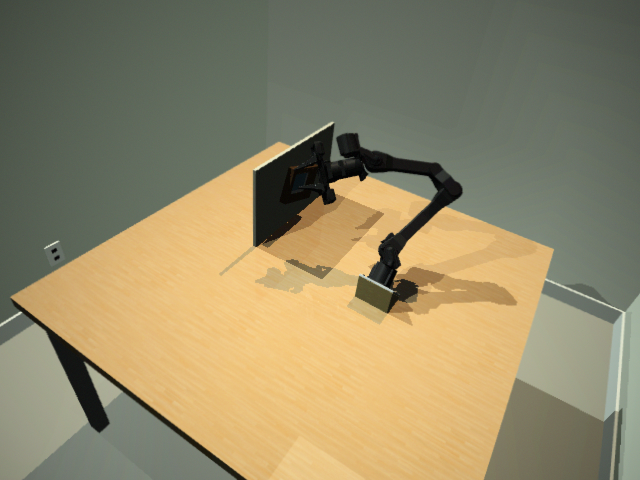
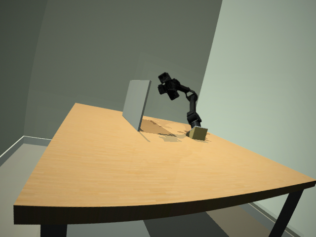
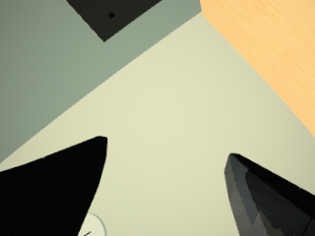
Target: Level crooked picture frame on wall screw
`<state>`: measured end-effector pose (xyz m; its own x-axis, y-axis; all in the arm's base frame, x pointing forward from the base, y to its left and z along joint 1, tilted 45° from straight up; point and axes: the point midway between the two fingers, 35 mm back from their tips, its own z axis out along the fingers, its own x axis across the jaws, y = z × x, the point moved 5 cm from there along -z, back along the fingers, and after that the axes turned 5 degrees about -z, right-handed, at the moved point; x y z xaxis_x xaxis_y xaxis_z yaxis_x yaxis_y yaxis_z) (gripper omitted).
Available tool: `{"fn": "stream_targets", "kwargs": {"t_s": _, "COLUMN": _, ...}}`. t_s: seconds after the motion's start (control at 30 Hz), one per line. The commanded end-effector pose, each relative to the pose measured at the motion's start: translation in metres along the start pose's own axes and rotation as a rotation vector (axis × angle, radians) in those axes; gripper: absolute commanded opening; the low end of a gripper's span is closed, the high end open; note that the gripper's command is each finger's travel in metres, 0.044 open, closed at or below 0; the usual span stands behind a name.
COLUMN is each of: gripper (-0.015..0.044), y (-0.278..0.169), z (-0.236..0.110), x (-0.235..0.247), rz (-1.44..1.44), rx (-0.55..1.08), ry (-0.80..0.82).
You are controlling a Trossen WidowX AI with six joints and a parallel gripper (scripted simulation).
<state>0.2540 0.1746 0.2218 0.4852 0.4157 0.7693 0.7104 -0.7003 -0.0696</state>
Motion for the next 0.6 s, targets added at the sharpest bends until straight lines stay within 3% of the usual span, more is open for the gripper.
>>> {"fn": "stream_targets", "kwargs": {"t_s": 0.0, "gripper": 0.026, "y": 0.021, "z": -0.04, "x": -0.006, "rz": -0.046, "rx": -0.095, "ry": 0.118}}
{"fn": "stream_targets", "kwargs": {"t_s": 0.33, "gripper": 0.026, "y": 0.048, "z": -0.139, "x": -0.039, "rz": -0.213, "rx": -0.471, "ry": 0.386}}
{"fn": "stream_targets", "kwargs": {"t_s": 0.57, "gripper": 0.026, "y": 0.044, "z": -0.181, "x": -0.067, "rz": -0.352, "rx": -0.757, "ry": 0.486}}
